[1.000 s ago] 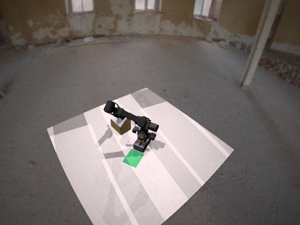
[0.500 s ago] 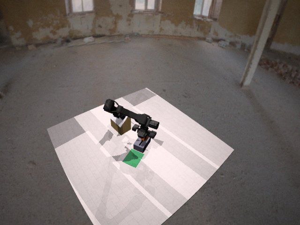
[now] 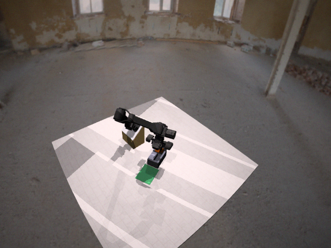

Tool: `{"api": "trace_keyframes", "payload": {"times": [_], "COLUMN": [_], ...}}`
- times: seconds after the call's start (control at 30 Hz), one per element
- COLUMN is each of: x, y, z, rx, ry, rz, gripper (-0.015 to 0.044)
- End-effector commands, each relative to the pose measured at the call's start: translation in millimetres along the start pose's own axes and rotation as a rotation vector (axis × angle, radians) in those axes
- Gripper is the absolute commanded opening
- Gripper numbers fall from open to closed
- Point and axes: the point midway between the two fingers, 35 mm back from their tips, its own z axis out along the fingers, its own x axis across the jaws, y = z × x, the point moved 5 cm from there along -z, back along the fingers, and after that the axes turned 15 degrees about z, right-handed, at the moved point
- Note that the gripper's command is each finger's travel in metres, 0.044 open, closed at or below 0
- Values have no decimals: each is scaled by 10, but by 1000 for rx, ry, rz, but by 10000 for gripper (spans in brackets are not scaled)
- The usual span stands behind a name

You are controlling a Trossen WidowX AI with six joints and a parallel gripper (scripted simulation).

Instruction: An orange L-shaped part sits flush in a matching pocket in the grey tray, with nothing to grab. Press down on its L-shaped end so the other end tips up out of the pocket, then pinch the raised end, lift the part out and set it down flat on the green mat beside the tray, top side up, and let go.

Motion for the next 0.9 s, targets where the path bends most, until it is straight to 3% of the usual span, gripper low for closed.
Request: {"api": "trace_keyframes", "payload": {"times": [0.0, 0.87], "x": [6, 35], "y": [8, 169], "z": [-84, -273], "rx": [8, 8], "ry": [7, 7], "rz": [9, 9], "gripper": [0, 0]}}
